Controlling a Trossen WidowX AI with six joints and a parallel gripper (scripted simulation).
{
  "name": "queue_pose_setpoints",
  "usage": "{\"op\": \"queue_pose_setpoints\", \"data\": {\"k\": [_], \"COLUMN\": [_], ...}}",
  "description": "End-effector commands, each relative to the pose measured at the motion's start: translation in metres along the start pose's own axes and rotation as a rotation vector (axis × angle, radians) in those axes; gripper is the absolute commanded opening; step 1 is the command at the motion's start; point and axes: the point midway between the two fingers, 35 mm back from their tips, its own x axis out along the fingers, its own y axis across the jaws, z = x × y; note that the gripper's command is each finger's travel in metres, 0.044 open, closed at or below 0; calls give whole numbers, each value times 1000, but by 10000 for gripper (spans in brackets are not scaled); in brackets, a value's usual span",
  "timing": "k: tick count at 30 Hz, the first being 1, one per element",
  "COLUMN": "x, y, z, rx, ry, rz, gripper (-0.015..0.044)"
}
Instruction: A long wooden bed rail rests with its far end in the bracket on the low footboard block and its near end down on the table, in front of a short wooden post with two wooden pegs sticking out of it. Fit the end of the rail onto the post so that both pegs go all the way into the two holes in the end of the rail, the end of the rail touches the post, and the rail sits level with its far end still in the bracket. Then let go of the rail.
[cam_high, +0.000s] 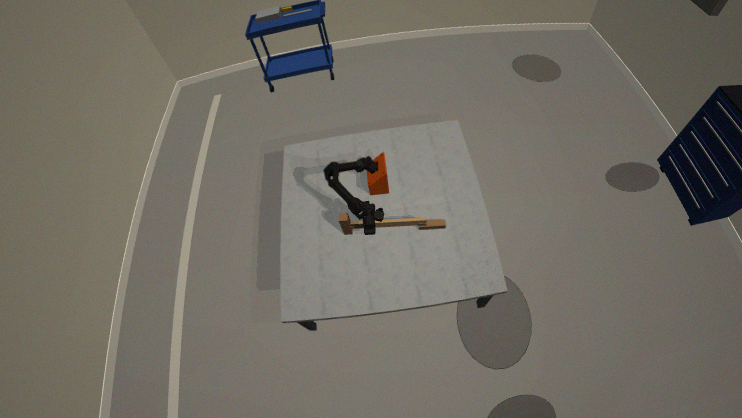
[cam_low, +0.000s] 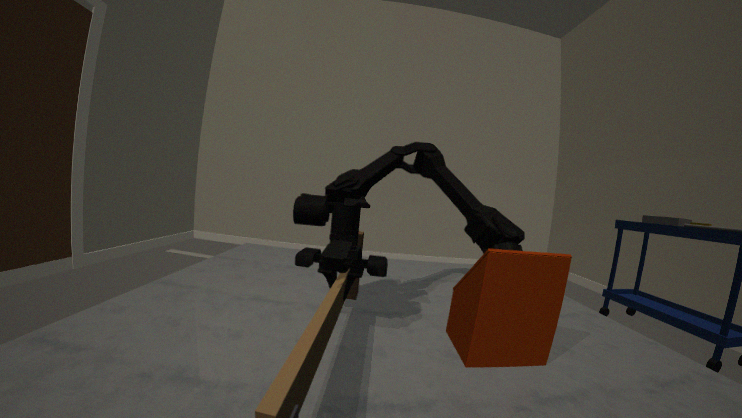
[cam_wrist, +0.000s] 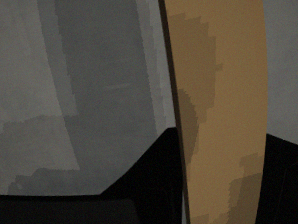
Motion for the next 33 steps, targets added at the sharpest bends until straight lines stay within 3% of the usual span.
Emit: {"op": "queue_pose_setpoints", "data": {"k": [1, 15, 31, 33], "x": [-2, -2, 0, 0], "y": [-1, -1, 0, 0], "z": [-2, -7, -5, -5], "rx": [-2, -2, 0, 0], "ry": [1, 1, 0, 0], "rz": [-5, -5, 0, 0], "gripper": [0, 0, 420, 440]}}
